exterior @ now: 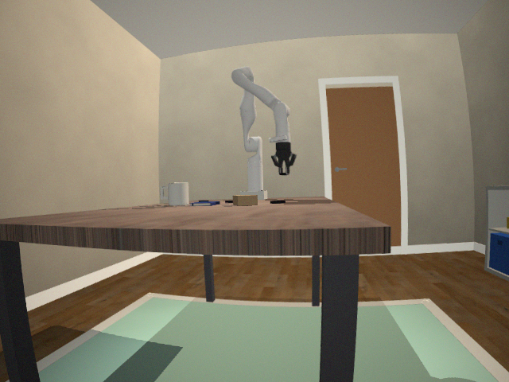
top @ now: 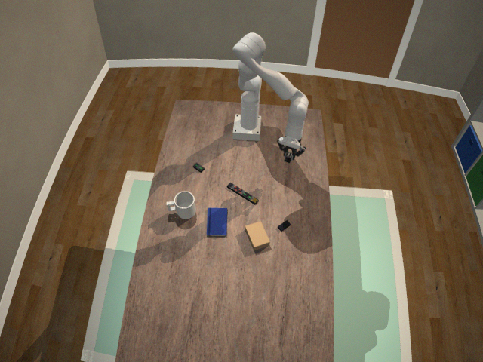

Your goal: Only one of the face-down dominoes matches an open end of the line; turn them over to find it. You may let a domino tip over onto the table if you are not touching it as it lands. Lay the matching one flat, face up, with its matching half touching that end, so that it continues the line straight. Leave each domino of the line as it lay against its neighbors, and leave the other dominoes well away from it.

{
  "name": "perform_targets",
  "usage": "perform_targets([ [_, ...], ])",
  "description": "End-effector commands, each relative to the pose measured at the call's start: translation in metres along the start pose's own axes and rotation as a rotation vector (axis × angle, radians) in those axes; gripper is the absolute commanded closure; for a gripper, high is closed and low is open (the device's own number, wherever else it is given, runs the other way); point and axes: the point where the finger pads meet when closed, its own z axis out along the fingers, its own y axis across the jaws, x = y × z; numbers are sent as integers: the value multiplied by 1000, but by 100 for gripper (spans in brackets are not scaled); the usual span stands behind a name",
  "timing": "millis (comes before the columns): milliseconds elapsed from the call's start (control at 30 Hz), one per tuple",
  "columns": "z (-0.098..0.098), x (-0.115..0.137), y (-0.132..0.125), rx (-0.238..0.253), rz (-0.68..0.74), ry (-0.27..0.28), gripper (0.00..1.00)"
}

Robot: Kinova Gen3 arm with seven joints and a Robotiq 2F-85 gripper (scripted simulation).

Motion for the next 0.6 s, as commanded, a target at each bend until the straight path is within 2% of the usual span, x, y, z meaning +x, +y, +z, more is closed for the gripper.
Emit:
perform_targets([
  [0,0,5,3,0,-29,-2,69],
  [567,2,47,38,-9,-285,-12,69],
])
